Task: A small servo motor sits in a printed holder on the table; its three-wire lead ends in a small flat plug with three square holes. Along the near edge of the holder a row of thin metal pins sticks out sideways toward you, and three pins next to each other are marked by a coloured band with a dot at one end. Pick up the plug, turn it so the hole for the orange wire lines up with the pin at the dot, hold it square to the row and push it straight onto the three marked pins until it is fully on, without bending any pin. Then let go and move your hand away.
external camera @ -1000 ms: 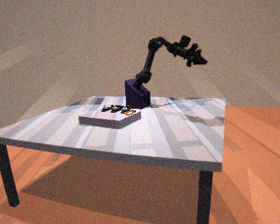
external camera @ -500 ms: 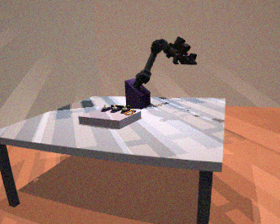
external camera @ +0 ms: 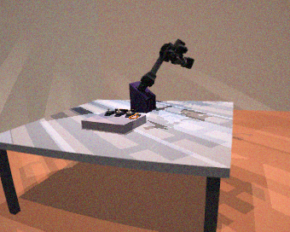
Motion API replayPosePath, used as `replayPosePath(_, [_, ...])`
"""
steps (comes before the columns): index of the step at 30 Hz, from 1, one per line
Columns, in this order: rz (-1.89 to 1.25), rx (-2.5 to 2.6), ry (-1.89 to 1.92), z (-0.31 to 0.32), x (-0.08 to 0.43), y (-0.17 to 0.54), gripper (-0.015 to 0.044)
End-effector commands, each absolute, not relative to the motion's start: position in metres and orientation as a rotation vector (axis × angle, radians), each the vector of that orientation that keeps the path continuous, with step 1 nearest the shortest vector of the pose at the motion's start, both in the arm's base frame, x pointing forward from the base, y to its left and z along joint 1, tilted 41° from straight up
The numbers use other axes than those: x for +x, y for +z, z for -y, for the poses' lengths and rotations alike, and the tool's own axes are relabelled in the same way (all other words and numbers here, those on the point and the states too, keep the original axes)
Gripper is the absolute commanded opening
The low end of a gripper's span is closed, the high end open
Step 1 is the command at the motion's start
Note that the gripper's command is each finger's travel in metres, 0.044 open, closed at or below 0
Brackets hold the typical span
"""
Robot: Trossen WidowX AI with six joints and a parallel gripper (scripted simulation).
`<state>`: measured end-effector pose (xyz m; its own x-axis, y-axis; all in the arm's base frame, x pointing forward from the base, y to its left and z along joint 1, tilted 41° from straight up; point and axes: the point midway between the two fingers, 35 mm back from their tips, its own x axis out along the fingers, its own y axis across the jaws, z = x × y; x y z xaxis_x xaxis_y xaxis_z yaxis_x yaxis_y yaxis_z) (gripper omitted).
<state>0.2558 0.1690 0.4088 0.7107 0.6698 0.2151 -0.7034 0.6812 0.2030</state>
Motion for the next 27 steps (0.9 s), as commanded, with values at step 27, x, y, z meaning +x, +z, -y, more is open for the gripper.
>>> replayPosePath(27, [0.031, -0.067, 0.028, -0.006, 0.32, 0.323, 0.0115])
